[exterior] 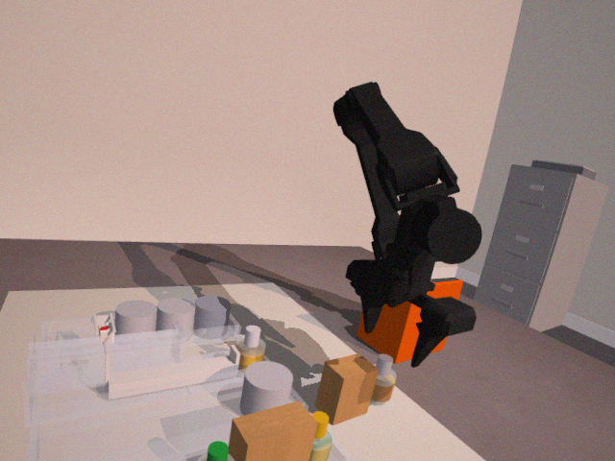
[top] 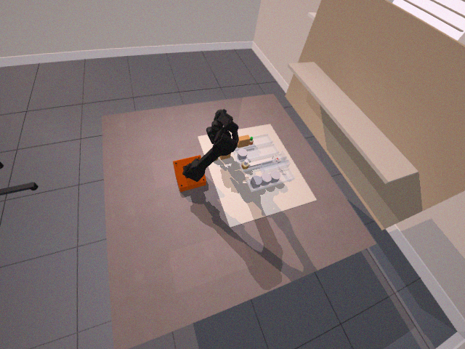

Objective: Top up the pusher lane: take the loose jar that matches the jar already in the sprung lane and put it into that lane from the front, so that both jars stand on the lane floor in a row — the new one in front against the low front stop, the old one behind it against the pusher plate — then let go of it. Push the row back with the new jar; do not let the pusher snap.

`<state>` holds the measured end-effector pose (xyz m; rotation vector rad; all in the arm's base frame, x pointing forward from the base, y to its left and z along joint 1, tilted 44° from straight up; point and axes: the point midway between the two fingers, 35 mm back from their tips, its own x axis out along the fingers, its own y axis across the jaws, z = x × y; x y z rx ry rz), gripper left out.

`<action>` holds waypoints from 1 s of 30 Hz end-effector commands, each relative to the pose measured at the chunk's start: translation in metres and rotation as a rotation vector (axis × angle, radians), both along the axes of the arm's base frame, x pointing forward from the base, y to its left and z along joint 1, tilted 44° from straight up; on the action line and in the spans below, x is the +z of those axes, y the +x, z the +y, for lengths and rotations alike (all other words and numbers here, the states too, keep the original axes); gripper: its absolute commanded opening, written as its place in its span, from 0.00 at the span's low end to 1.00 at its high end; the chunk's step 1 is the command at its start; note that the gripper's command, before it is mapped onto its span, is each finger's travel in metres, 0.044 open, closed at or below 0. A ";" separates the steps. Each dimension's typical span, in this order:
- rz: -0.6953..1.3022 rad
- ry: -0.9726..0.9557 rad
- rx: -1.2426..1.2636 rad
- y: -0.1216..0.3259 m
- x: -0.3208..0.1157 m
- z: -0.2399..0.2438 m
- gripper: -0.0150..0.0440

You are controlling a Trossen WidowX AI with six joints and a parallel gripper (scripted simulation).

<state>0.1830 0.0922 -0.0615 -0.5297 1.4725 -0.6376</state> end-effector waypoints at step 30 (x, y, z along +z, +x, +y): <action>0.002 -0.010 0.005 -0.001 -0.040 -0.042 1.00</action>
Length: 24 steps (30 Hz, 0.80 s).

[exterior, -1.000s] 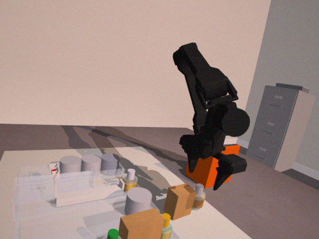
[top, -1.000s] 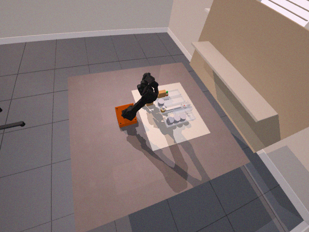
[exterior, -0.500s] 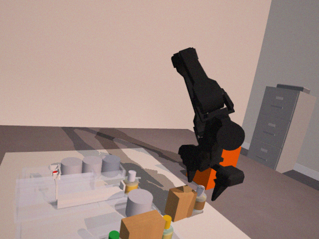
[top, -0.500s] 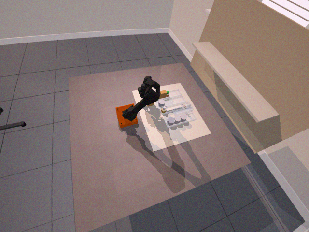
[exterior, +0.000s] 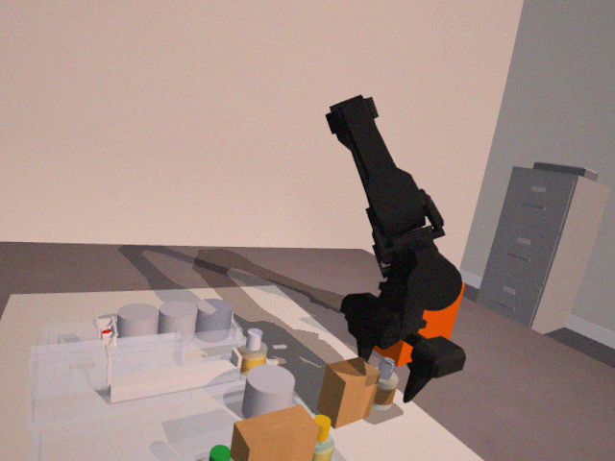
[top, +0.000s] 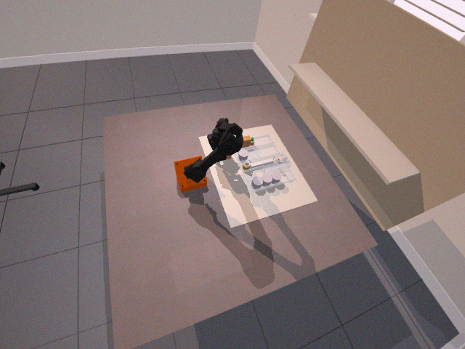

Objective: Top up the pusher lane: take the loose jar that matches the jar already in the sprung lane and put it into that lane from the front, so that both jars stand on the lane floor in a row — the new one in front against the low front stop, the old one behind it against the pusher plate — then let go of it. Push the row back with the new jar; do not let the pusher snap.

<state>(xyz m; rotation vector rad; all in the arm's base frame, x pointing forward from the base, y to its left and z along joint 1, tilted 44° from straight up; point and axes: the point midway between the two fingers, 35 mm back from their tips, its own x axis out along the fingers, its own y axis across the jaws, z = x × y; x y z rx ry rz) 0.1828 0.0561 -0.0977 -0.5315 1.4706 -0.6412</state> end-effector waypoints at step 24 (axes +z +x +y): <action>0.003 -0.004 0.006 0.002 0.003 0.005 0.26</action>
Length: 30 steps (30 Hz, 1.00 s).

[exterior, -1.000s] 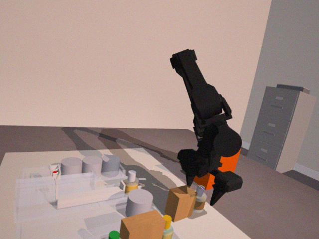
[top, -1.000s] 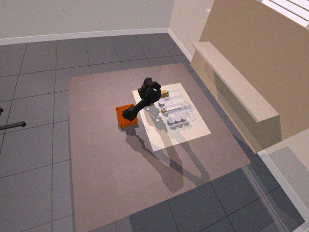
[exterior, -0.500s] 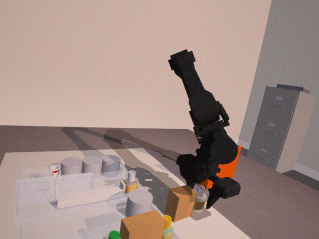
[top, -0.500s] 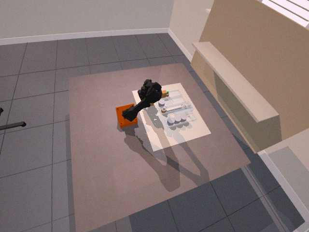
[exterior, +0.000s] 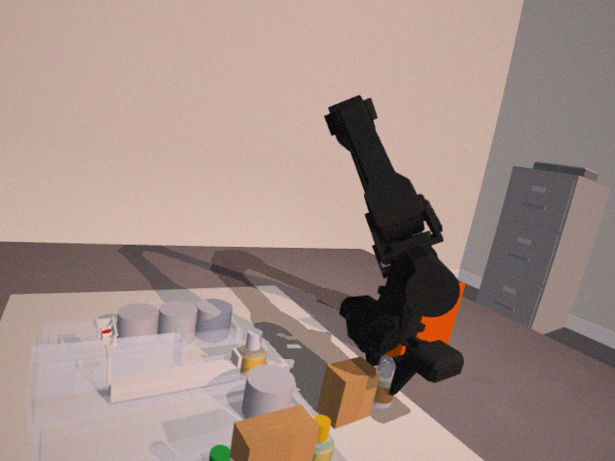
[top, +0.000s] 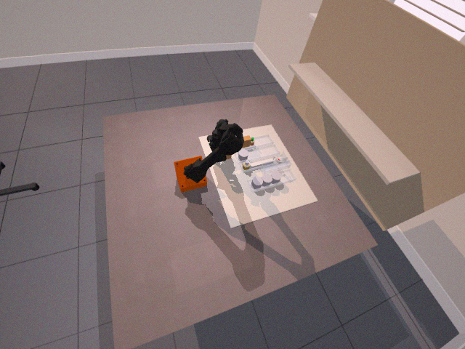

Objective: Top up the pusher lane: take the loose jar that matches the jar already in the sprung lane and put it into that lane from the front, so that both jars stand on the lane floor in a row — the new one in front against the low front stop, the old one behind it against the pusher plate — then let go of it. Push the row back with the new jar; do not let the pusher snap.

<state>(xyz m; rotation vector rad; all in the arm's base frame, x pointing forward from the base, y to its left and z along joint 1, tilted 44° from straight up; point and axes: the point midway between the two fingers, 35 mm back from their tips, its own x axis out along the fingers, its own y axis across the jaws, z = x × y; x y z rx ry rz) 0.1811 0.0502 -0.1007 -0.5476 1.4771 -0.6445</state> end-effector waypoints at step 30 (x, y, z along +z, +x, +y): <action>-0.002 0.034 0.014 0.035 0.079 0.056 0.25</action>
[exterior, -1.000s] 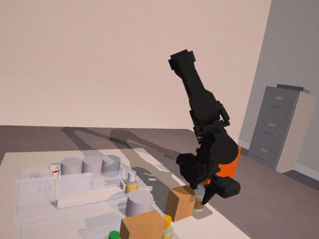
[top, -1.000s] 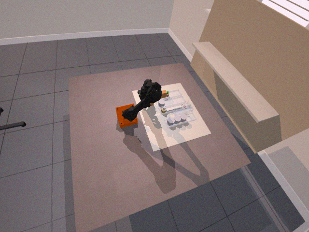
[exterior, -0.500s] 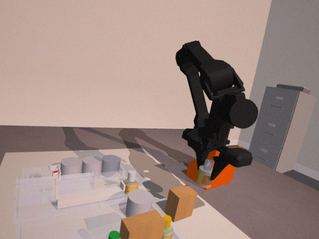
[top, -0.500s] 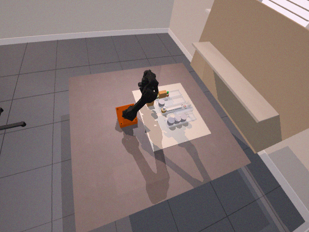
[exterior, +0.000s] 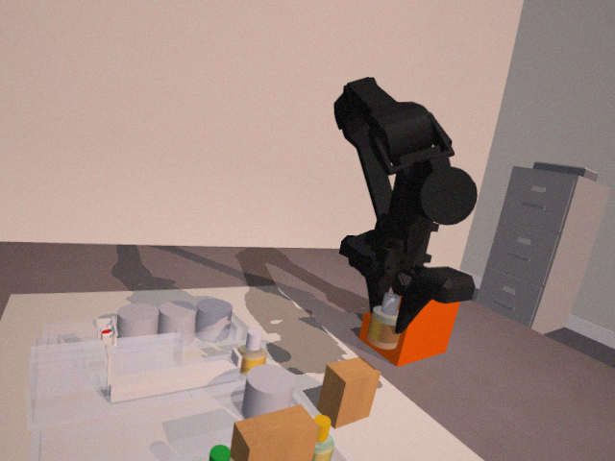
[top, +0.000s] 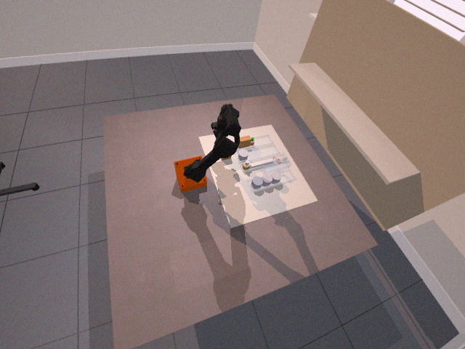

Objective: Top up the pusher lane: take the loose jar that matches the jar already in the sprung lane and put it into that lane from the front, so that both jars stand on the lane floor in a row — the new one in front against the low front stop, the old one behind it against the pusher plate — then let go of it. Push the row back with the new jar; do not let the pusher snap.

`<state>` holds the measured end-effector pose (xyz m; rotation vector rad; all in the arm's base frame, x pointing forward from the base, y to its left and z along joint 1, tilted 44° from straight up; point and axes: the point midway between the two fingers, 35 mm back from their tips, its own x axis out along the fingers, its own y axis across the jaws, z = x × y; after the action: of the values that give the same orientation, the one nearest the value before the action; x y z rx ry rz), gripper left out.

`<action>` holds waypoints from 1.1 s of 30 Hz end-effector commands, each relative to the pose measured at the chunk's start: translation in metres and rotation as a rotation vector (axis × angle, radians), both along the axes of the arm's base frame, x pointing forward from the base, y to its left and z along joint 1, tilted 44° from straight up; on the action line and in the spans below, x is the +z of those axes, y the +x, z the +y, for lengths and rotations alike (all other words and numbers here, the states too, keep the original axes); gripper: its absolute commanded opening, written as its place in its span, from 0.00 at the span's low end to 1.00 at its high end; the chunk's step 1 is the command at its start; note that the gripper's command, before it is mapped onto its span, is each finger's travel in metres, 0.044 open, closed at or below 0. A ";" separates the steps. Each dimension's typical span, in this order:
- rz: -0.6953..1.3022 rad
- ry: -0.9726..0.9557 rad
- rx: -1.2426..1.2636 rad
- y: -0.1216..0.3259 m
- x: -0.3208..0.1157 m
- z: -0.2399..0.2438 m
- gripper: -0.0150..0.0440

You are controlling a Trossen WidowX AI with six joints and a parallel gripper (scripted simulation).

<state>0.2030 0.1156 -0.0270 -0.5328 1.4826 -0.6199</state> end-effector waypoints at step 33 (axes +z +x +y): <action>0.003 -0.027 0.013 0.079 0.039 -0.126 0.25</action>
<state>0.2824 -0.0031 0.0155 -0.5533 1.4740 -0.6292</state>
